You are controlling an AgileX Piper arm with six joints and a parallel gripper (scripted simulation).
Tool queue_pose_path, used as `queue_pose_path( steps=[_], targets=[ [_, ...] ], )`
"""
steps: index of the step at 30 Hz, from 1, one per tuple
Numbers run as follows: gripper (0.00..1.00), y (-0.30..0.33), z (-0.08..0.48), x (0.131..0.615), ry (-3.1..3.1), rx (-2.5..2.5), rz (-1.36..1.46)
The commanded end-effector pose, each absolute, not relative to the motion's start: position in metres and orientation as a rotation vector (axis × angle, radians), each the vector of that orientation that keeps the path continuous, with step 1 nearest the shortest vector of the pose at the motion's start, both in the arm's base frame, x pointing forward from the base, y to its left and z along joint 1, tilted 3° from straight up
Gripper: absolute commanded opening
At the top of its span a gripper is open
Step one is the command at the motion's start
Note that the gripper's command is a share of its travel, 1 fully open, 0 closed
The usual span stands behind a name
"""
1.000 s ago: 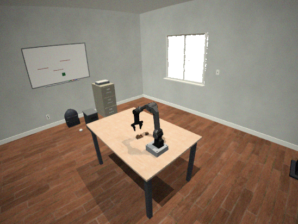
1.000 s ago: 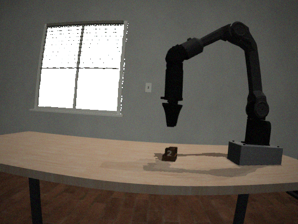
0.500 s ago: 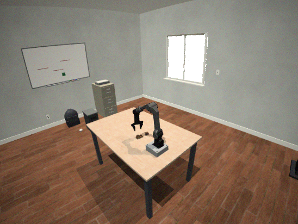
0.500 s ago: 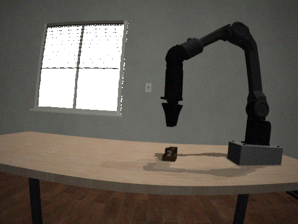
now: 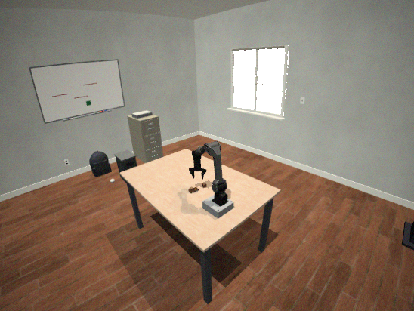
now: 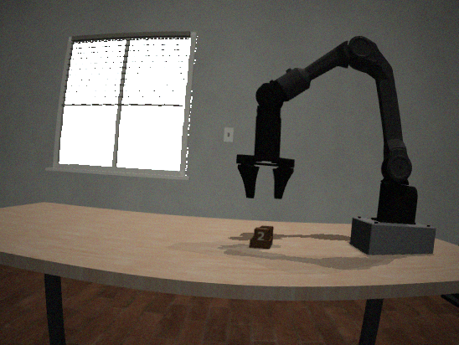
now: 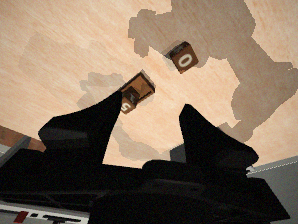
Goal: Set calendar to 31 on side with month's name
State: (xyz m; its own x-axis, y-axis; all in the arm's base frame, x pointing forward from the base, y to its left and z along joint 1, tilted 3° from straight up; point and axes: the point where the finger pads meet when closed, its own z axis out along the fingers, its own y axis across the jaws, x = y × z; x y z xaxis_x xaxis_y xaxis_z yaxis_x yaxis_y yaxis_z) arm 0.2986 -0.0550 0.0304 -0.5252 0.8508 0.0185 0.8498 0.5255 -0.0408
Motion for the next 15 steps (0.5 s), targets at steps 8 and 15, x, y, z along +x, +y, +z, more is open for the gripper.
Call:
queue_pose_path(
  steps=[8,15],
  targets=[
    [1.00,-0.100,0.023,0.286,-2.160,-2.247,0.063],
    [1.00,-0.108,0.022,0.284,-2.039,-2.361,0.063]
  ],
)
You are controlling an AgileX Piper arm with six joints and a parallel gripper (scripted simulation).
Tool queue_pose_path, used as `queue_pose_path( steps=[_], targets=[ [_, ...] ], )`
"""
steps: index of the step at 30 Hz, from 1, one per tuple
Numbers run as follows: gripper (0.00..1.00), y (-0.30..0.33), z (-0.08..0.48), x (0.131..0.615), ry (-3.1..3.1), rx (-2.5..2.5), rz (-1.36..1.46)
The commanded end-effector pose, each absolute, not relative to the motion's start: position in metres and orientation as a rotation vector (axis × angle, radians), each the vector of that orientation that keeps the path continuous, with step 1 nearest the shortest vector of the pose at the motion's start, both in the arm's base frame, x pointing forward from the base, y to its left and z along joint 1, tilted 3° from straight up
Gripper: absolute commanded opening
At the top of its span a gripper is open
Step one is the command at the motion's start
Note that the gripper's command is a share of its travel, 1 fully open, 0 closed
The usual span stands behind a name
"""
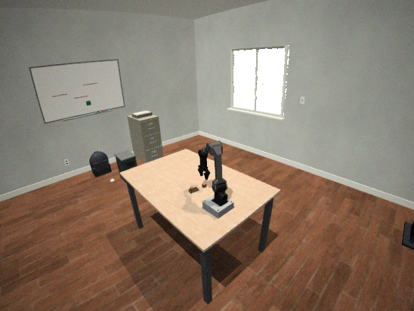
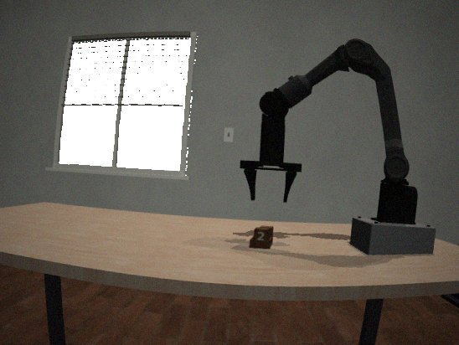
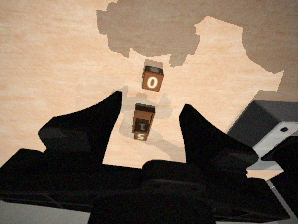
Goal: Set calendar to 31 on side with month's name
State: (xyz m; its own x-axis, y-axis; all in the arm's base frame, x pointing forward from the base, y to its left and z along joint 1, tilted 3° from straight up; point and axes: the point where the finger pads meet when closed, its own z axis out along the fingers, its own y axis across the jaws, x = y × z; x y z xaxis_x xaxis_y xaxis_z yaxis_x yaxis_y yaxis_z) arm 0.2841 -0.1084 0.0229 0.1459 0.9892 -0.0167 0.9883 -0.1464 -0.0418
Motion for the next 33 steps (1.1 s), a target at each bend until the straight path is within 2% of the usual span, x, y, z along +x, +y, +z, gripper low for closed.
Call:
queue_pose_path(
  steps=[1,2,33],
  targets=[
    [1.00,-0.1082,0.0225,0.2839,-2.038,-2.362,0.063],
    [0.60,-0.1082,0.0225,0.2839,-2.038,-2.362,0.063],
    [0.60,-0.1082,0.0225,0.2839,-2.038,-2.362,0.063]
  ],
)
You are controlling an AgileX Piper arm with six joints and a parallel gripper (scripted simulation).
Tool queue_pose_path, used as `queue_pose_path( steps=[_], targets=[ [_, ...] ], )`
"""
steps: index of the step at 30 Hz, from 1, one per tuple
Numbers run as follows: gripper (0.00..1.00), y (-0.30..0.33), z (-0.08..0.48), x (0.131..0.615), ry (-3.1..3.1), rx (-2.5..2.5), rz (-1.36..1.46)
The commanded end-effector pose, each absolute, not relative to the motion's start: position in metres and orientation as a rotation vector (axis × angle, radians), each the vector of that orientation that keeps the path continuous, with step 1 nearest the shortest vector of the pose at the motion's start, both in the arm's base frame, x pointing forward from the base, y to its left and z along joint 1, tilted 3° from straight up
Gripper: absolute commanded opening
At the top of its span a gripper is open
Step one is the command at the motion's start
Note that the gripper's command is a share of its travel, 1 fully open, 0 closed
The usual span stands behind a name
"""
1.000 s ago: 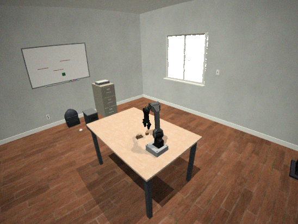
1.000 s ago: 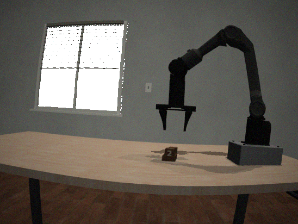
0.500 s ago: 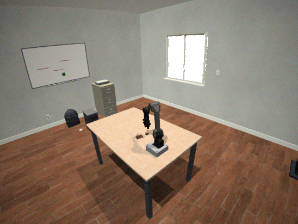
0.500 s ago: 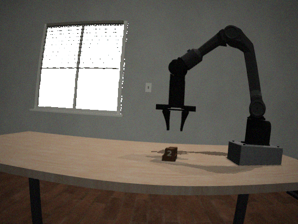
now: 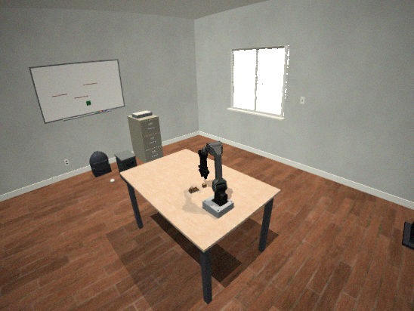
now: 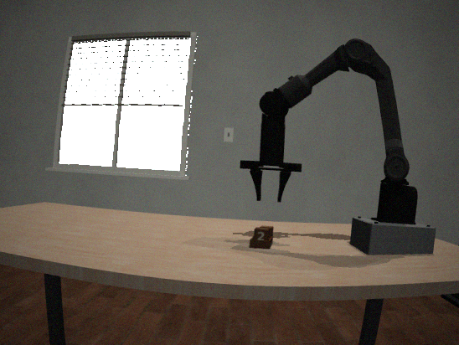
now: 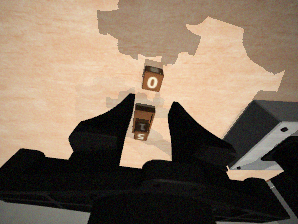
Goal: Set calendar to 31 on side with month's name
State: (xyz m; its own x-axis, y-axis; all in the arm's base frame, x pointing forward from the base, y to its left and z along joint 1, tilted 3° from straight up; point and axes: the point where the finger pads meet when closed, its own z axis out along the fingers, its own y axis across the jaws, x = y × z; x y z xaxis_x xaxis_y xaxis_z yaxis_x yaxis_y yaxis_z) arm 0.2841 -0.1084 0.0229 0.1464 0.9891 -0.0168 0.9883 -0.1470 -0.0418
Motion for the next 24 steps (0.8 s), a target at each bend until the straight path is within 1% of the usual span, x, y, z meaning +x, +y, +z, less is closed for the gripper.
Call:
queue_pose_path(
  steps=[1,24],
  targets=[
    [0.60,-0.108,0.022,0.284,-2.038,-2.362,0.063],
    [0.60,-0.108,0.011,0.283,-2.036,-2.360,0.067]
  ],
)
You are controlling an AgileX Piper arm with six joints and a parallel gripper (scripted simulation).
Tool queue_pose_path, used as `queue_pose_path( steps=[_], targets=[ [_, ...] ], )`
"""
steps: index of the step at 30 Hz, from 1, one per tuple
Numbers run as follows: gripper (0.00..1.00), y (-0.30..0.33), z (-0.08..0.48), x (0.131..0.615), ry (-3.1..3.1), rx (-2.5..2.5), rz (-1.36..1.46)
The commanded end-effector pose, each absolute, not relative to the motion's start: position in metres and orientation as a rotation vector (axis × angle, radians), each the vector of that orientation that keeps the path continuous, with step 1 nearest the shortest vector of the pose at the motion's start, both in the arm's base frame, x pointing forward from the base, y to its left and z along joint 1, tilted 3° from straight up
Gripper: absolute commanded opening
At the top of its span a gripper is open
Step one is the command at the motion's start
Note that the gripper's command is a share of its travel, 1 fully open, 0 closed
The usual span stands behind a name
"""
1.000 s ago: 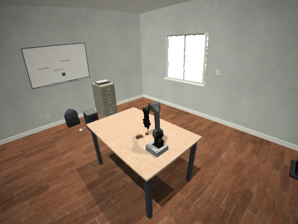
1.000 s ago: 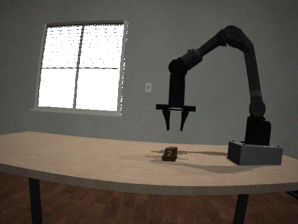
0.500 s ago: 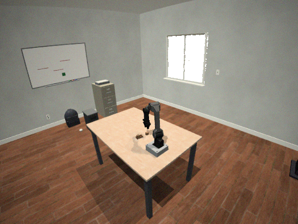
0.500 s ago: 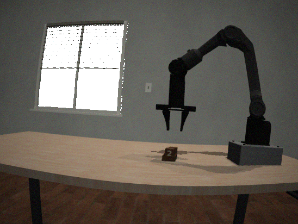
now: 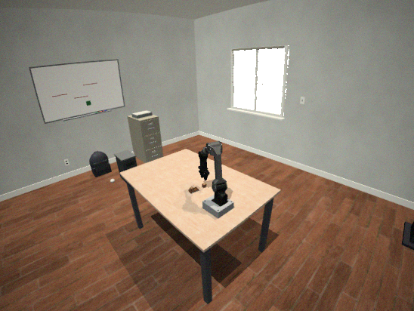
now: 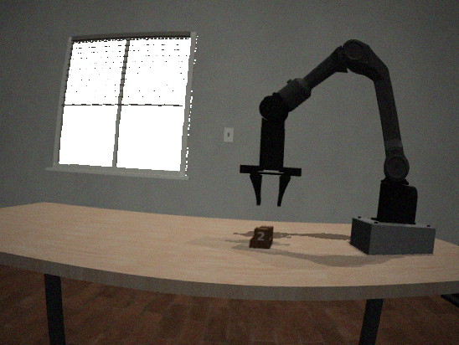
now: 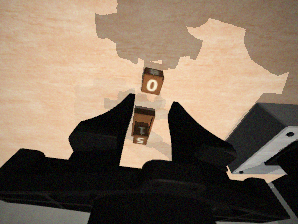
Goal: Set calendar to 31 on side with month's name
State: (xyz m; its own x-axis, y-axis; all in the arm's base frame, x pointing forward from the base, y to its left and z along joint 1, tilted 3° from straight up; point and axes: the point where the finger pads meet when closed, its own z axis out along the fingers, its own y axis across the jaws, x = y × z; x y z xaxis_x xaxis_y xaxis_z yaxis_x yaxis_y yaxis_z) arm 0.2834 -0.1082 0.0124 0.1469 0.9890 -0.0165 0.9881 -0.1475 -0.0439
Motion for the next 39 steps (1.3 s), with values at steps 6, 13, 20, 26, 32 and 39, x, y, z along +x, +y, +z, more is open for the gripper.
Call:
queue_pose_path(
  steps=[6,13,20,26,32,39],
  targets=[
    [0.60,-0.108,0.002,0.283,-2.036,-2.360,0.067],
    [0.60,-0.108,-0.006,0.282,-2.036,-2.360,0.067],
    [0.60,-0.108,-0.017,0.282,-2.036,-2.360,0.067],
    [0.60,-0.108,-0.023,0.282,-2.037,-2.361,0.066],
    [0.60,-0.108,-0.027,0.282,-2.037,-2.361,0.066],
    [0.60,-0.108,-0.030,0.282,-2.038,-2.362,0.065]
  ],
)
